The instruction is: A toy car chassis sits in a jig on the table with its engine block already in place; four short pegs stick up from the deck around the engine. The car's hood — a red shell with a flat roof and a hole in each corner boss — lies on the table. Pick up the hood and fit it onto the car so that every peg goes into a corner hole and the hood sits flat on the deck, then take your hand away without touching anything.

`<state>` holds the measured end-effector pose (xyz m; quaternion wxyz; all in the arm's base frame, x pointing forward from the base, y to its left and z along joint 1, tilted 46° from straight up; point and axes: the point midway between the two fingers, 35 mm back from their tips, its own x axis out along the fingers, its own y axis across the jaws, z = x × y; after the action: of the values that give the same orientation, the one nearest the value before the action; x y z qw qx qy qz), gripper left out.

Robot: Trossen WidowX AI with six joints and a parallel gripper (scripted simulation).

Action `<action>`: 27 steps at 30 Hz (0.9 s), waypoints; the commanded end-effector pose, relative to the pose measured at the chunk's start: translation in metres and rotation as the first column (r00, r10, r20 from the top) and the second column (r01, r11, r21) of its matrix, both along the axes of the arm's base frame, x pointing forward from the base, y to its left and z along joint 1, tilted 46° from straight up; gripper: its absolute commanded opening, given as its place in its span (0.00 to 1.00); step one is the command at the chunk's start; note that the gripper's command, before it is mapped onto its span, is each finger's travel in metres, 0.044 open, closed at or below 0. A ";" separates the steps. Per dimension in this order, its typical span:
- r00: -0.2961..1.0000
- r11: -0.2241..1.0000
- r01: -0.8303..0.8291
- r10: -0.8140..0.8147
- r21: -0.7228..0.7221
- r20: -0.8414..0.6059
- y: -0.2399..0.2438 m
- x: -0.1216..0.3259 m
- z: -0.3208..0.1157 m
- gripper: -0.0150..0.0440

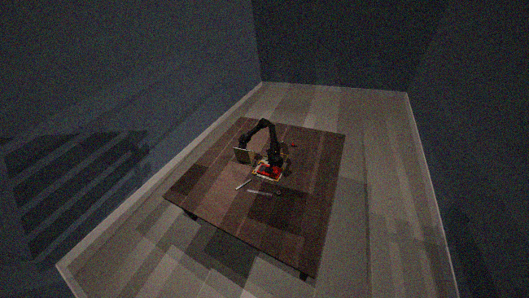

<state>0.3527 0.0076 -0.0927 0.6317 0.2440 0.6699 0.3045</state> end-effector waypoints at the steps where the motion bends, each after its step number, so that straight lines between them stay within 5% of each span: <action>1: 1.000 1.000 0.005 -0.005 0.005 -0.003 0.002 0.000 -0.002 0.25; 19: 1.000 1.000 0.000 0.000 0.000 0.000 0.004 0.000 -0.004 0.25; 27: 1.000 1.000 0.000 0.000 0.000 -0.001 0.005 -0.001 -0.005 0.61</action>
<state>0.3520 0.0128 -0.0975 0.6312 0.2441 0.6702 0.3047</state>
